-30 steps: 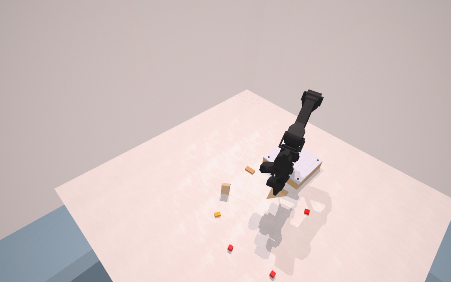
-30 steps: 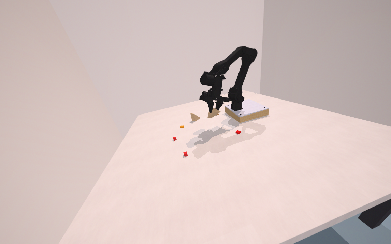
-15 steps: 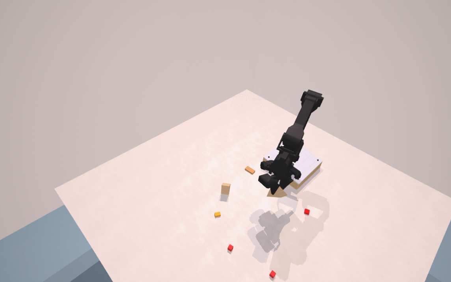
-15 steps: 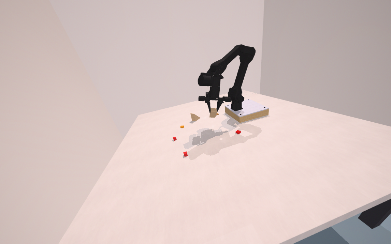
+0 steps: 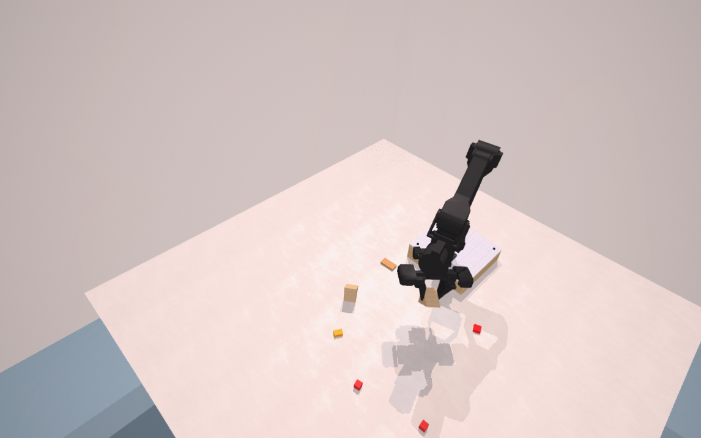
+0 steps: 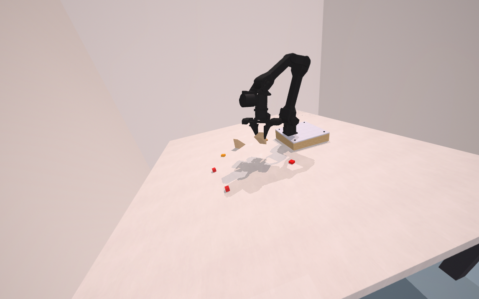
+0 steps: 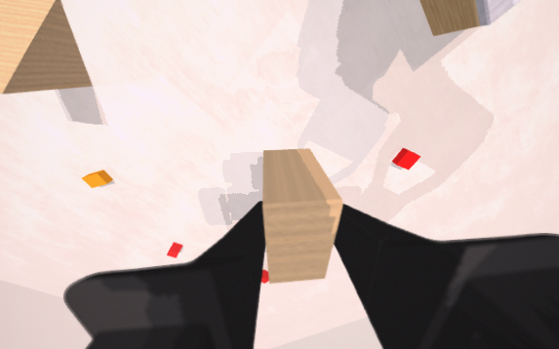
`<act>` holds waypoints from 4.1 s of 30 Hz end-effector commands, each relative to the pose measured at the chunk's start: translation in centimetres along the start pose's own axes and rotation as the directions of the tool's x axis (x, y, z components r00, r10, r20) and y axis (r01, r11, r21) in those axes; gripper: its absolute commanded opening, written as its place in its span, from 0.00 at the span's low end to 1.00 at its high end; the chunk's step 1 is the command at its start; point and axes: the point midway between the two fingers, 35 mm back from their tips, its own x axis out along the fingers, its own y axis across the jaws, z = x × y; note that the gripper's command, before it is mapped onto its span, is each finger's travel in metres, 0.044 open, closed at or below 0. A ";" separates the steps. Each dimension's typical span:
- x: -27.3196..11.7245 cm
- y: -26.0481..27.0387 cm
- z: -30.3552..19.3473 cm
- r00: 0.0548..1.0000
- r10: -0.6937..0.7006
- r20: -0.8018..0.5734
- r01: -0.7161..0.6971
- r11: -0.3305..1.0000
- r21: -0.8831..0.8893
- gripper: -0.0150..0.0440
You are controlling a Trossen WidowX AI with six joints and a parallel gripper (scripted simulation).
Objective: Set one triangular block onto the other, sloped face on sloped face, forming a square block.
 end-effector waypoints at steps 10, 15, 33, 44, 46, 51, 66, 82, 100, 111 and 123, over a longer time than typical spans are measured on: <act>0.0 0.1 -0.2 1.000 -0.018 0.021 0.014 0.985 0.173 0.25; -0.3 1.3 0.0 1.000 -0.011 0.027 0.006 0.985 0.172 0.25; -2.2 8.1 2.3 0.998 0.000 0.056 -0.010 0.986 0.168 0.25; -3.7 11.9 4.7 0.998 -0.003 0.062 -0.008 0.986 0.167 0.25; -4.0 12.6 5.3 0.998 -0.003 0.062 -0.007 0.986 0.167 0.25; -4.7 14.2 6.8 0.998 -0.002 0.065 -0.009 0.985 0.172 0.25; -6.8 17.9 12.0 0.998 -0.003 0.057 -0.007 0.985 0.175 0.25; -6.4 20.0 14.8 0.999 -0.001 0.038 -0.005 0.986 0.168 0.25; -0.2 19.8 13.6 0.999 -0.001 0.036 -0.005 0.986 0.168 0.25; 2.7 19.9 13.5 0.999 -0.001 0.035 -0.005 0.986 0.168 0.25; 2.6 19.8 13.3 0.999 -0.003 0.034 -0.003 0.985 0.170 0.25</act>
